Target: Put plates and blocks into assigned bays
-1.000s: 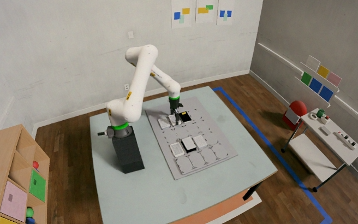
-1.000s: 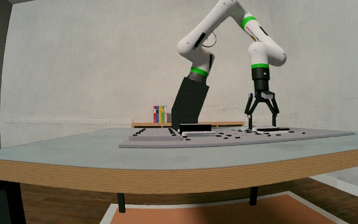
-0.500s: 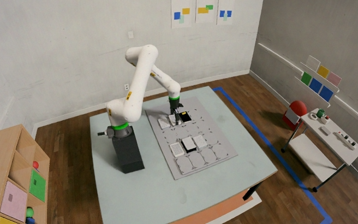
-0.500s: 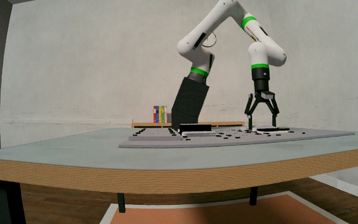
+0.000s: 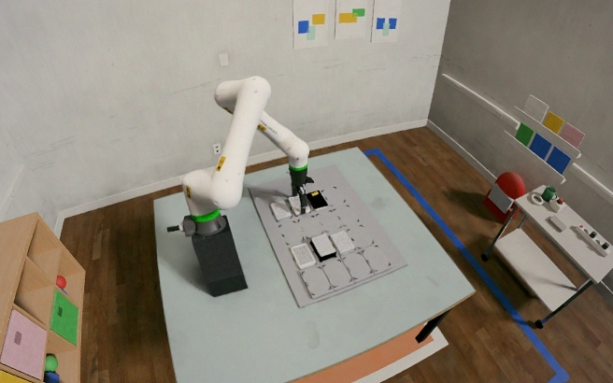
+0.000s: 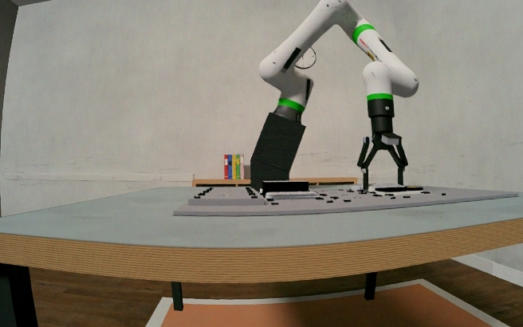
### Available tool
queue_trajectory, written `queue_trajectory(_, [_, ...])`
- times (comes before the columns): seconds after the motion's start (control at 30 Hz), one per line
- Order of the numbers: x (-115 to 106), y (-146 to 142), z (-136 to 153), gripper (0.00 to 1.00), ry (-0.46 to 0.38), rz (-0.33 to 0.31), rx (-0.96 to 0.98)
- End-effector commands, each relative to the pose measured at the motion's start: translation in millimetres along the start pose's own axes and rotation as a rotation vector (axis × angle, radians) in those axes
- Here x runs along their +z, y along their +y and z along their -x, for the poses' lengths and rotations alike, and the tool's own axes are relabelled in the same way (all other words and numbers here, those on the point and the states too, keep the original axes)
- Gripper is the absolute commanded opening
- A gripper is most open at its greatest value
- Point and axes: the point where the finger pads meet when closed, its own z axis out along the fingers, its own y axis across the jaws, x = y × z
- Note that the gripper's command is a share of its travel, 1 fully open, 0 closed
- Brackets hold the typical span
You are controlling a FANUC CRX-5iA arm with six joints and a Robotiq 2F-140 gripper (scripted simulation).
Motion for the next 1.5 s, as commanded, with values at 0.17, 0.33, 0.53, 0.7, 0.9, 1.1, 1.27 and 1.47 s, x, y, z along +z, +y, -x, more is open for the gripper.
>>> queue_trajectory(0.17, [-0.3,-0.3,-0.9,0.1,0.002,0.0,0.0])
queue_trajectory(0.33, [0.0,-0.3,-0.9,0.1,0.002,0.0,0.0])
queue_trajectory(0.53, [0.4,-0.3,-0.9,0.1,0.002,0.0,0.0])
queue_trajectory(0.7, [0.7,-0.3,-1.0,0.1,0.002,0.0,0.0])
queue_trajectory(0.9, [1.0,-0.3,-1.0,0.89,0.002,0.0,0.0])
queue_trajectory(1.1, [1.4,-0.3,-1.0,0.89,0.002,0.0,0.0])
queue_trajectory(1.27, [1.7,-0.3,-1.0,0.89,0.002,0.0,0.0])
queue_trajectory(1.47, [2.0,-0.3,-1.0,0.89,0.002,0.0,0.0])
